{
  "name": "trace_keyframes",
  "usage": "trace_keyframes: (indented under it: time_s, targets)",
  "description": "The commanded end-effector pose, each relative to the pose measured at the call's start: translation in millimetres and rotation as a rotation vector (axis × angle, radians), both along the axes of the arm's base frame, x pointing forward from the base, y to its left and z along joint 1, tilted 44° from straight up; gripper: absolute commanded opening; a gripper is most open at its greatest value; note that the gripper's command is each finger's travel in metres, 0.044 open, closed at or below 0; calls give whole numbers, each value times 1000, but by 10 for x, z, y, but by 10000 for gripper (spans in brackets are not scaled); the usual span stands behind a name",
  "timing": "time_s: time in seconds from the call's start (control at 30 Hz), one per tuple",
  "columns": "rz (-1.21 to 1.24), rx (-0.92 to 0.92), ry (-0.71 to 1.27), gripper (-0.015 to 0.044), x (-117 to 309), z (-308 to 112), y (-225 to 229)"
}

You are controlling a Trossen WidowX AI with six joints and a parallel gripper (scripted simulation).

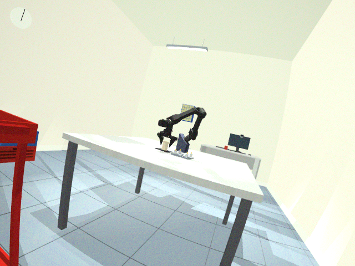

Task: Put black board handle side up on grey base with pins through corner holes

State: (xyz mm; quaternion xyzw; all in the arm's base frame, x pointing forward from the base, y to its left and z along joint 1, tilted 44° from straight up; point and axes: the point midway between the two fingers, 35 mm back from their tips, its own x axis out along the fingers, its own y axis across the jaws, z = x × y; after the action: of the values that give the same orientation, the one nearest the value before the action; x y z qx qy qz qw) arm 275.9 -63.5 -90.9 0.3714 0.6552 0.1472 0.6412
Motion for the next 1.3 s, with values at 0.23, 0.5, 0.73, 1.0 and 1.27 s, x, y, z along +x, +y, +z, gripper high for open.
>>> trace_keyframes:
  time_s: [0.23, 0.5, 0.73, 1.0, 1.27]
  targets:
    - [-6, 10, 6, 256, -15, -39, 43]
    - [-6, 10, 6, 125, -15, -39, 43]
    - [-6, 8, 6, 0, -13, 0, -3]
    - [-7, 5, 7, 0, -14, 132, -149]
    - [-7, 4, 7, 0, -28, 273, -292]
